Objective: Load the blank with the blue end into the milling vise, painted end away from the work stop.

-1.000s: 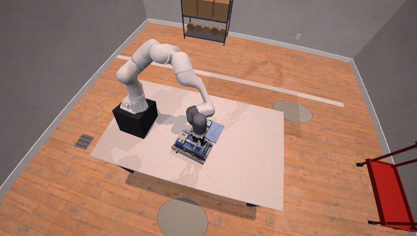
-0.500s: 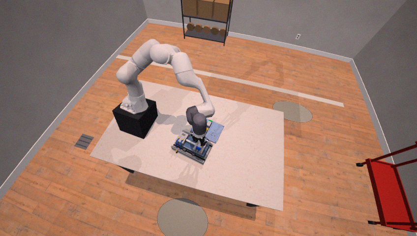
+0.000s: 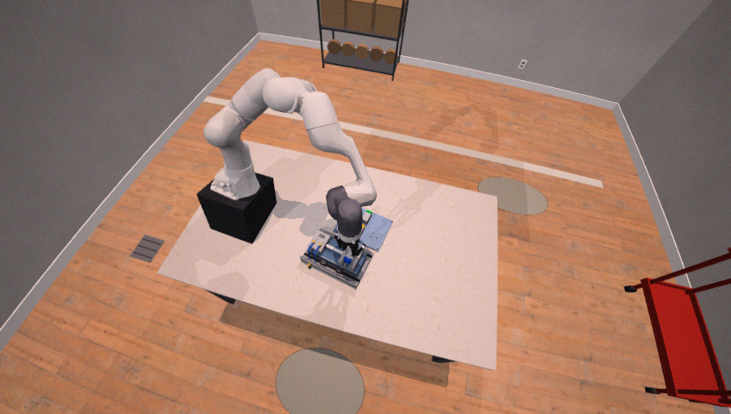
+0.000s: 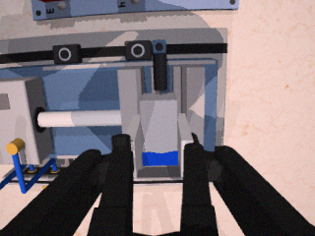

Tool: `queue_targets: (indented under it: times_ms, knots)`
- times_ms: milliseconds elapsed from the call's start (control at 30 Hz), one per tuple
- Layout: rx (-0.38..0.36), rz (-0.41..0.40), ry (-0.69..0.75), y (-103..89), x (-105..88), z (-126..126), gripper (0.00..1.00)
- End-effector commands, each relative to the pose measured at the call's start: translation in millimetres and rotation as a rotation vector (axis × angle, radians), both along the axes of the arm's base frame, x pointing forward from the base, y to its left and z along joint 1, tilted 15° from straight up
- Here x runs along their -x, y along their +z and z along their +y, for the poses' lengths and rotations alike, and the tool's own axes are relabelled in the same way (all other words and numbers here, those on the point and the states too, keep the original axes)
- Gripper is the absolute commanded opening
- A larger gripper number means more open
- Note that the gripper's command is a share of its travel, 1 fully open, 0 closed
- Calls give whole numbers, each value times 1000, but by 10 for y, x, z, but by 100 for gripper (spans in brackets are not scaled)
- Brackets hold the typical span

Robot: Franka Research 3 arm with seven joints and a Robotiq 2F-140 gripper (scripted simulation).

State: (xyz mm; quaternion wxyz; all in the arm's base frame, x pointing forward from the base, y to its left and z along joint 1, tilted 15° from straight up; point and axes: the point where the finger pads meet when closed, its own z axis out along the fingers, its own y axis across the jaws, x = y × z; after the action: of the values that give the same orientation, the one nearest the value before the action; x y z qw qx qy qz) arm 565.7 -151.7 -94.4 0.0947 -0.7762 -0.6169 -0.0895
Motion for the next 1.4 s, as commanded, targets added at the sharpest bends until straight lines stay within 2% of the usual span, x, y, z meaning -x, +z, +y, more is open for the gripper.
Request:
queue_targets:
  times_ms: [0,1367]
  knots:
    - [1,-4,1,5,-14,-12,0]
    - [1,-3,1,9,-34,-30,0]
